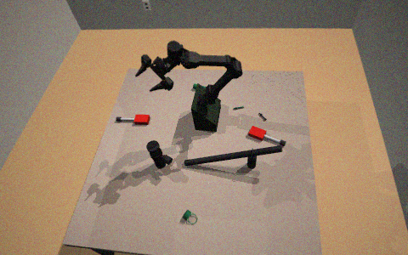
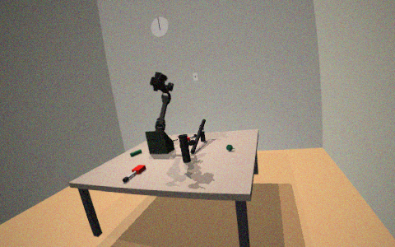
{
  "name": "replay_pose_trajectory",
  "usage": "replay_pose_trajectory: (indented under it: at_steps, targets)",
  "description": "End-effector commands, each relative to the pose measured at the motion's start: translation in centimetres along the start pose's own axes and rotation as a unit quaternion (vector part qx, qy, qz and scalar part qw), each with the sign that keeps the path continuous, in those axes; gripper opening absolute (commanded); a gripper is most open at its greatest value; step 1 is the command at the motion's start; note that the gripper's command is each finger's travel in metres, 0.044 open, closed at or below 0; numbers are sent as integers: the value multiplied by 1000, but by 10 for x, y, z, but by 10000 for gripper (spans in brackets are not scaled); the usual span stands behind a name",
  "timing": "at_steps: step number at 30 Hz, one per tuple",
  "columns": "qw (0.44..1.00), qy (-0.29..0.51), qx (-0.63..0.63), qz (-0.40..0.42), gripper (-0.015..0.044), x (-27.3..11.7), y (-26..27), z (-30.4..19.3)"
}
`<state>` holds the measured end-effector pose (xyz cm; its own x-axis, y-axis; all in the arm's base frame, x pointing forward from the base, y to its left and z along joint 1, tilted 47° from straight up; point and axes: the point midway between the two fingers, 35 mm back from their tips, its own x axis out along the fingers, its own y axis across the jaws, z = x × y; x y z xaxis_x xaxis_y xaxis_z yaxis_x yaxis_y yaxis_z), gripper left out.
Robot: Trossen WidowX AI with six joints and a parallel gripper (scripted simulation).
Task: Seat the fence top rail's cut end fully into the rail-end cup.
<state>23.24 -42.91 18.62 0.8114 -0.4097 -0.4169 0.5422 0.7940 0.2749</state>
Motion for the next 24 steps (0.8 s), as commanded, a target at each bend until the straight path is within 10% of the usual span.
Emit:
replay_pose_trajectory:
  at_steps: [1,24]
  targets:
    - [994,66,-3,82,440,18,65,-37]
    - [833,380,-10,403,440,-53,317,-221]
